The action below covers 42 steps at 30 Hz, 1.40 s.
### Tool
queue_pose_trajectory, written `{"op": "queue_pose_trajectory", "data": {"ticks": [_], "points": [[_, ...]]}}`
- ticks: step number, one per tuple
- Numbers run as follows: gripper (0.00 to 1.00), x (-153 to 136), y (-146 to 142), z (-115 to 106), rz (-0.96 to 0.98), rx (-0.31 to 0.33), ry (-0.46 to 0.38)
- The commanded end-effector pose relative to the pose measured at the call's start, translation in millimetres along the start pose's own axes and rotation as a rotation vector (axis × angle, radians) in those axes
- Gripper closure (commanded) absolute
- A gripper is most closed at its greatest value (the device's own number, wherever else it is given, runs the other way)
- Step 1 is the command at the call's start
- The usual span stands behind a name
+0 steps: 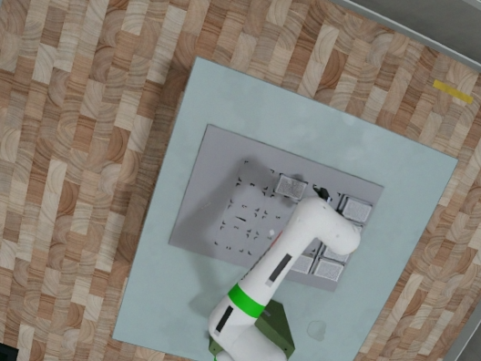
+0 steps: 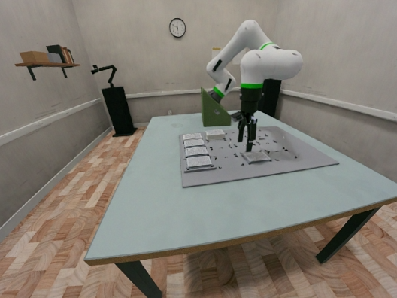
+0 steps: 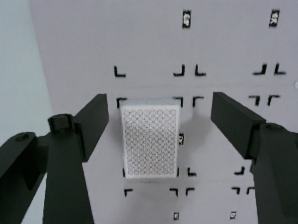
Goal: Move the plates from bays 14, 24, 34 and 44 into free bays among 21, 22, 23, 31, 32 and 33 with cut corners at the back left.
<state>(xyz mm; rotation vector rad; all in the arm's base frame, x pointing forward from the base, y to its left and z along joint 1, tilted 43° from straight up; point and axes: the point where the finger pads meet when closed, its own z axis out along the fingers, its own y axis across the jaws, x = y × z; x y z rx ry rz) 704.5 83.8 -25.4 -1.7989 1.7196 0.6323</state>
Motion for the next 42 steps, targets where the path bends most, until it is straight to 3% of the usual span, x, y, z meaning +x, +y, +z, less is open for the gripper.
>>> {"op": "queue_pose_trajectory", "data": {"ticks": [1,42], "points": [[0.3,12.5,-1.3,-1.2,-0.001,0.002,0.001],[0.3,160.4,-6.5,2.8,-0.001,0.002,0.001]]}}
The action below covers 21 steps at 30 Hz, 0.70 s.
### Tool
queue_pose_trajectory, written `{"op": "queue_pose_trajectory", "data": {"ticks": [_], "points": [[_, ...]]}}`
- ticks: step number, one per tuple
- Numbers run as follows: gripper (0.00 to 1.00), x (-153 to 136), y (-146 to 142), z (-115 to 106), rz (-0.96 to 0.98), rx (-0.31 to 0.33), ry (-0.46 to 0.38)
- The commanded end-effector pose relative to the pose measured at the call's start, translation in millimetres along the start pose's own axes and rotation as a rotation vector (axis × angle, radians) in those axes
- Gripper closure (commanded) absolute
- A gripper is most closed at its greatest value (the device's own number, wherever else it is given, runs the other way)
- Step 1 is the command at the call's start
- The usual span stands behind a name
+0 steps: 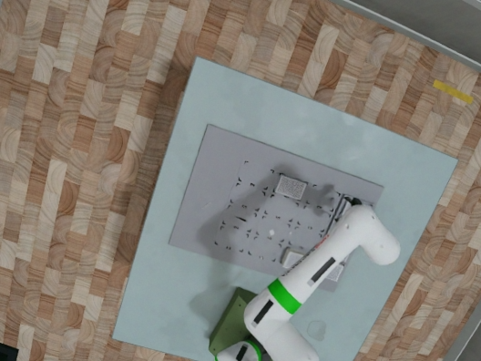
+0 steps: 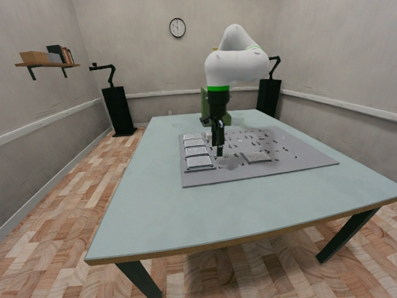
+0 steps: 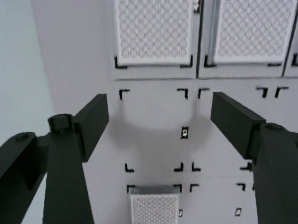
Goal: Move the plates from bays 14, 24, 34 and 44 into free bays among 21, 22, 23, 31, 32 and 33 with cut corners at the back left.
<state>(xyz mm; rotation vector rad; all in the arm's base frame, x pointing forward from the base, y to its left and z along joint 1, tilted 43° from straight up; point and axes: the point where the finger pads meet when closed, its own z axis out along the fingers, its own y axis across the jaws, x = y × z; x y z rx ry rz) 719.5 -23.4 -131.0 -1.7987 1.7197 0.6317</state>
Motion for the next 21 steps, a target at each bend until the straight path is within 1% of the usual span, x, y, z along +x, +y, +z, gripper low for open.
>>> {"op": "queue_pose_trajectory", "data": {"ticks": [1,2,17,19,21], "points": [[0.3,9.4,-1.3,-1.5,0.0,0.002,0.001],[0.3,9.4,-1.3,-1.5,0.0,0.002,0.001],[0.3,69.3,-3.4,0.1,0.0,0.002,0.001],[0.3,69.3,-3.4,0.1,0.0,0.002,0.001],[0.3,77.3,-3.7,0.3,0.0,0.002,0.001]]}}
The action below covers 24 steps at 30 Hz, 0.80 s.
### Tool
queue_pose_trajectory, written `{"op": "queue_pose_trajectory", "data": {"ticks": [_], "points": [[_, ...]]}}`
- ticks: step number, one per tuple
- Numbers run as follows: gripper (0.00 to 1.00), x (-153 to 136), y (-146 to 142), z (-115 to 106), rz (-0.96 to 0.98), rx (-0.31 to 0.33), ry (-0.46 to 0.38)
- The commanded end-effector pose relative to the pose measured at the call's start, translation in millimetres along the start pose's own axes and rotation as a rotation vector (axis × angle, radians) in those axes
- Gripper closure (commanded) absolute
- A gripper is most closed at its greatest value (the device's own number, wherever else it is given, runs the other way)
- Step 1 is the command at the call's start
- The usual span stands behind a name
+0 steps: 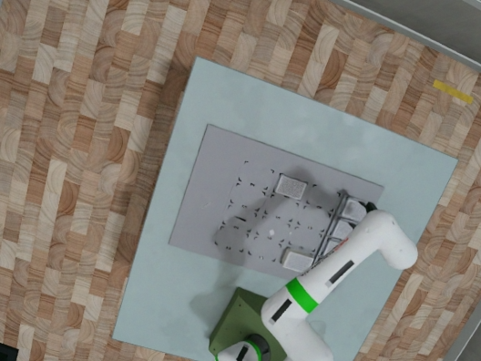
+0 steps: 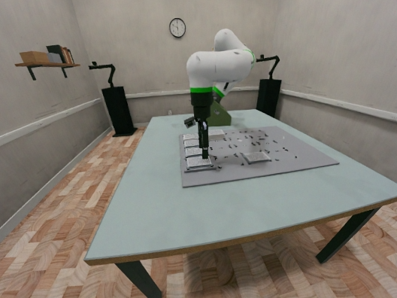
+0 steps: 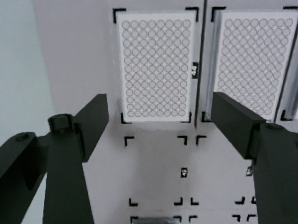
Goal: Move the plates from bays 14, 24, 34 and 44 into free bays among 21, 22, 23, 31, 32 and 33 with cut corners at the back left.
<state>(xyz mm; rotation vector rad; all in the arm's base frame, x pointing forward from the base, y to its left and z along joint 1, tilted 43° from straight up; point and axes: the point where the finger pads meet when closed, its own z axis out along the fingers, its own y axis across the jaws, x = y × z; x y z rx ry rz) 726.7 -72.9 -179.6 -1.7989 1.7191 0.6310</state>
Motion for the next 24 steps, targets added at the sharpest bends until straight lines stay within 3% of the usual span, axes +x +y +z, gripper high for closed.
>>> {"op": "queue_pose_trajectory", "data": {"ticks": [1,5,24], "points": [[0.3,11.7,-1.1,-1.5,0.0,0.001,0.001],[0.3,24.8,-1.5,-1.1,0.0,0.001,0.001],[0.3,24.8,-1.6,12.2,0.0,0.001,0.001]]}}
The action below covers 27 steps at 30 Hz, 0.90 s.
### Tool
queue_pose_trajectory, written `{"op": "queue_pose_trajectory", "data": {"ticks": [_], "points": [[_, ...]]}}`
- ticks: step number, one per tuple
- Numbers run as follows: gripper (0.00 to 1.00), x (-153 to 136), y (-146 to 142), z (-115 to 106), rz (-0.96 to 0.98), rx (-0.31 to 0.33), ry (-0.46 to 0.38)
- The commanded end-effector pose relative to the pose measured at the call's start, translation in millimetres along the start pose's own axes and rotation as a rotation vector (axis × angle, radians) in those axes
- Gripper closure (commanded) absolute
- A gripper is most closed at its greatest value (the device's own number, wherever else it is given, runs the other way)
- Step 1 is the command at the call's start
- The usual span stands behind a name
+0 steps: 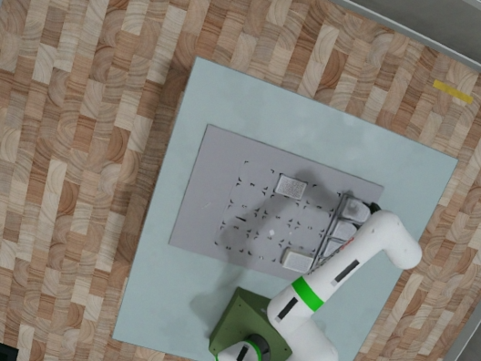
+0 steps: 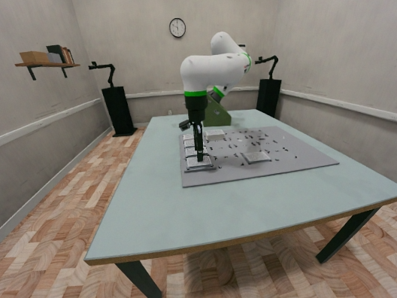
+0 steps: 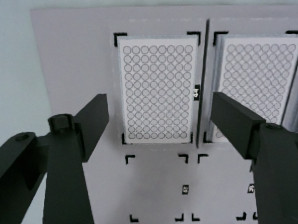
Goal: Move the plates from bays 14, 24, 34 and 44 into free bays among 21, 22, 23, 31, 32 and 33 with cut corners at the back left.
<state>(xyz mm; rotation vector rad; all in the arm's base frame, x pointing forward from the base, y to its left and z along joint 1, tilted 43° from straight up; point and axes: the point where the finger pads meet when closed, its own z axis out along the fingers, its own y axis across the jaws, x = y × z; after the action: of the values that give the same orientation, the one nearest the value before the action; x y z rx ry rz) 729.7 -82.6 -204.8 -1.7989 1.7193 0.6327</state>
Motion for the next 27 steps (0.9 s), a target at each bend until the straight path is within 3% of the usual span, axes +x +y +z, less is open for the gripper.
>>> {"op": "queue_pose_trajectory", "data": {"ticks": [1,17,27], "points": [[0.3,0.4,-0.7,1.7,0.0,0.002,0.002],[0.3,0.4,-0.8,20.3,0.0,0.002,0.002],[0.3,0.4,-0.8,20.8,0.0,0.002,0.002]]}}
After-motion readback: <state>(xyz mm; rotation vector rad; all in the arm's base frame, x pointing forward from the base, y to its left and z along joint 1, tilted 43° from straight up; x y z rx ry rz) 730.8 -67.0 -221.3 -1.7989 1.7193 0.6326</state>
